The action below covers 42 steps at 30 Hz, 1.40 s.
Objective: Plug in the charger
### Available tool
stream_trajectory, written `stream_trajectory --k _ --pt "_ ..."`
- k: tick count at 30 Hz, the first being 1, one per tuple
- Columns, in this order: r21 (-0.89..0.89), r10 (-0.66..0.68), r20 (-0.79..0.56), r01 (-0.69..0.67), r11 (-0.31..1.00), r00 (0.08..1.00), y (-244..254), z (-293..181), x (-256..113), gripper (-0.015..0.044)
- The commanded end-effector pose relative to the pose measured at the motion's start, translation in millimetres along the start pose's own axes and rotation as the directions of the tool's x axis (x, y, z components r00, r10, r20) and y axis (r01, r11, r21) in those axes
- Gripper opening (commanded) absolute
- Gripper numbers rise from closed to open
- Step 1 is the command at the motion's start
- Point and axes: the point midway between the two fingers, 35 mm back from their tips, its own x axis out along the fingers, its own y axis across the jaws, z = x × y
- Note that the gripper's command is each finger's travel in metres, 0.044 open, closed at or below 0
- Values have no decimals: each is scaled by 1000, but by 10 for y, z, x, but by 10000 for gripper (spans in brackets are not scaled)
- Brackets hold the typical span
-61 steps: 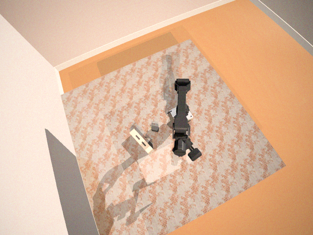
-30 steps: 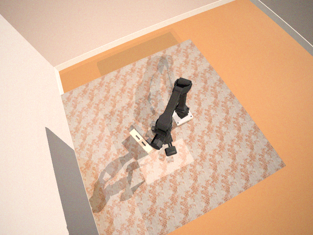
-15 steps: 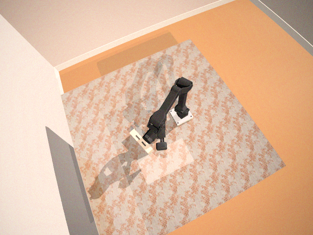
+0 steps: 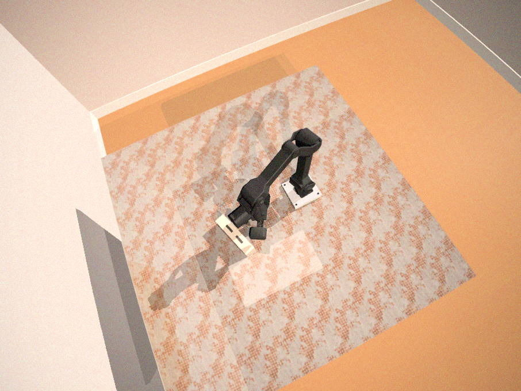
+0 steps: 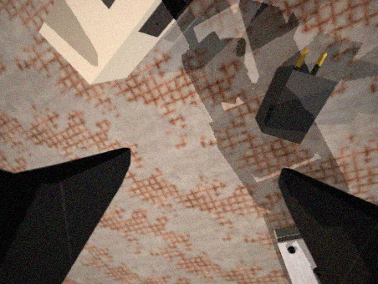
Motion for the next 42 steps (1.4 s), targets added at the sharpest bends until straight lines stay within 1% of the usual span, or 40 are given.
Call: stream_trajectory --k 1,13,19,42 --pt "41 -34 8 34 999 999 -166 89 28 440" --pt "144 -121 17 117 983 993 -560 277 94 440" --pt "145 -122 17 118 982 992 -568 283 124 440" --pt "145 -122 17 118 982 992 -599 325 458 440"
